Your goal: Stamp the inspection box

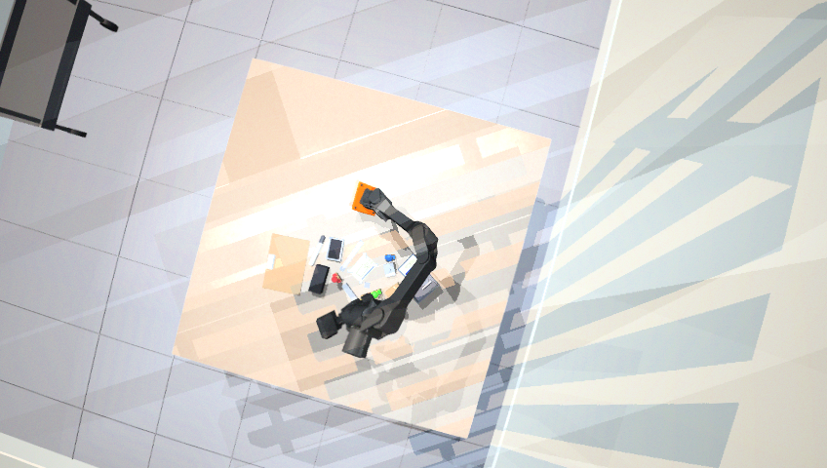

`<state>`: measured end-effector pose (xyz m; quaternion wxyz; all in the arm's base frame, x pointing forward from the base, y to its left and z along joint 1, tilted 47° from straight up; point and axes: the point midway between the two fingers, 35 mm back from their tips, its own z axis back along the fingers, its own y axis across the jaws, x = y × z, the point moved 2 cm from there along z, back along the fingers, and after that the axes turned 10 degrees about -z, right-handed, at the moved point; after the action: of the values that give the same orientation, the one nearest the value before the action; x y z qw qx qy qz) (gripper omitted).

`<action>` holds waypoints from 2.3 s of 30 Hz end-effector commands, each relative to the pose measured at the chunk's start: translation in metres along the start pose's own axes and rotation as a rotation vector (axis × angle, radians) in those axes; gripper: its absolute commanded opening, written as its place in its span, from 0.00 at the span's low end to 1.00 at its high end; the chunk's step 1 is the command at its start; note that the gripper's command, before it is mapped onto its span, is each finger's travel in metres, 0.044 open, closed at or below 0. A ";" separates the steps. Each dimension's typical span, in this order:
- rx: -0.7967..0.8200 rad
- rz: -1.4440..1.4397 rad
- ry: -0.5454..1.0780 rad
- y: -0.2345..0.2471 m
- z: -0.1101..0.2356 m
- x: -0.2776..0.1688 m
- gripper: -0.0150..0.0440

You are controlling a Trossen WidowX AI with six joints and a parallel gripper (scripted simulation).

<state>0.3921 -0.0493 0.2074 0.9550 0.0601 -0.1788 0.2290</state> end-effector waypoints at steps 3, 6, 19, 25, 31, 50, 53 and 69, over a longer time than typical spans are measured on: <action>0.377 -0.472 0.128 0.077 -0.051 0.006 0.63; 0.486 -0.643 0.215 0.105 -0.061 0.007 0.63; 0.641 -0.947 0.424 0.150 -0.075 -0.002 0.63; 0.641 -0.947 0.424 0.149 -0.075 -0.003 0.63; 0.640 -0.947 0.423 0.153 -0.079 -0.003 0.63; 0.639 -0.947 0.423 0.173 -0.103 -0.004 0.63; 0.639 -0.947 0.423 0.176 -0.107 -0.004 0.63; 0.642 -0.947 0.423 0.194 -0.125 -0.007 0.63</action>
<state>0.3381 0.1410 0.0986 0.9034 0.3696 0.1367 -0.1689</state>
